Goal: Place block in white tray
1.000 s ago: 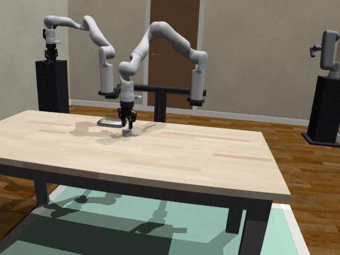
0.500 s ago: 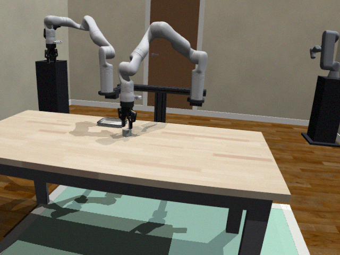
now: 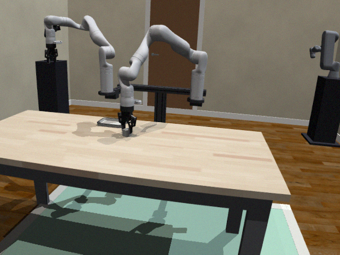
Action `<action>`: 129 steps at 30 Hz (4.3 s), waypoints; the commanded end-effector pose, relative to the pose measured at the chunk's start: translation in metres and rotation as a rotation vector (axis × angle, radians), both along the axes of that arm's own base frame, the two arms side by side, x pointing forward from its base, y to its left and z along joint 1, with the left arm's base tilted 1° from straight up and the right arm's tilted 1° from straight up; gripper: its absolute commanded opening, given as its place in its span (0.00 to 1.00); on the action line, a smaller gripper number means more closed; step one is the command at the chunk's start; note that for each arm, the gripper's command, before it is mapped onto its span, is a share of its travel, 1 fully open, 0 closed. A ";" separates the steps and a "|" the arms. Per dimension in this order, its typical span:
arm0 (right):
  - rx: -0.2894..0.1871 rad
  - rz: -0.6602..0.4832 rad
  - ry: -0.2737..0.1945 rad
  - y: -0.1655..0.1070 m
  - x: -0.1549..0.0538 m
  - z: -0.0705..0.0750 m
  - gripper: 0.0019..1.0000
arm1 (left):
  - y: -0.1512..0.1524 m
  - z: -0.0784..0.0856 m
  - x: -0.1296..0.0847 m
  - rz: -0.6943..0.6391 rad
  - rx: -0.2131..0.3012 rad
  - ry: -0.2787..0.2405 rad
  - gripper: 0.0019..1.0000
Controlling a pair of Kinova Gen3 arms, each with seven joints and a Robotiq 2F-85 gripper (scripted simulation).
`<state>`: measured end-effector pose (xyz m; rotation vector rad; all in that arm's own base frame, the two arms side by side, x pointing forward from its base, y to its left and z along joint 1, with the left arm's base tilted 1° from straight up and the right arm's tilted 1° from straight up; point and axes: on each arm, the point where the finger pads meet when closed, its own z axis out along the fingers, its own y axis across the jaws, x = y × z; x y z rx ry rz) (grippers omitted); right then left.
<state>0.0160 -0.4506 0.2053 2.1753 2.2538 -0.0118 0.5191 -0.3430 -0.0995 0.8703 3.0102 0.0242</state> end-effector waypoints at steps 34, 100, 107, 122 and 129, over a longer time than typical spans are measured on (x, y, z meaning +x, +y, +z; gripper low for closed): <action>-0.002 0.000 0.000 0.000 0.000 0.001 1.00 | -0.001 -0.012 0.001 0.000 -0.002 -0.002 0.42; -0.002 0.000 0.000 0.000 0.000 0.001 1.00 | -0.001 0.050 0.000 0.000 -0.002 -0.002 0.42; -0.002 0.000 0.000 0.000 0.000 0.001 1.00 | -0.001 0.050 0.000 0.000 -0.002 -0.002 0.42; -0.002 0.000 0.000 0.000 0.000 0.001 1.00 | -0.105 0.047 -0.126 0.000 -0.002 -0.002 0.42; -0.002 0.000 0.000 0.000 0.000 0.001 1.00 | -0.152 0.046 -0.182 0.000 -0.003 -0.001 0.42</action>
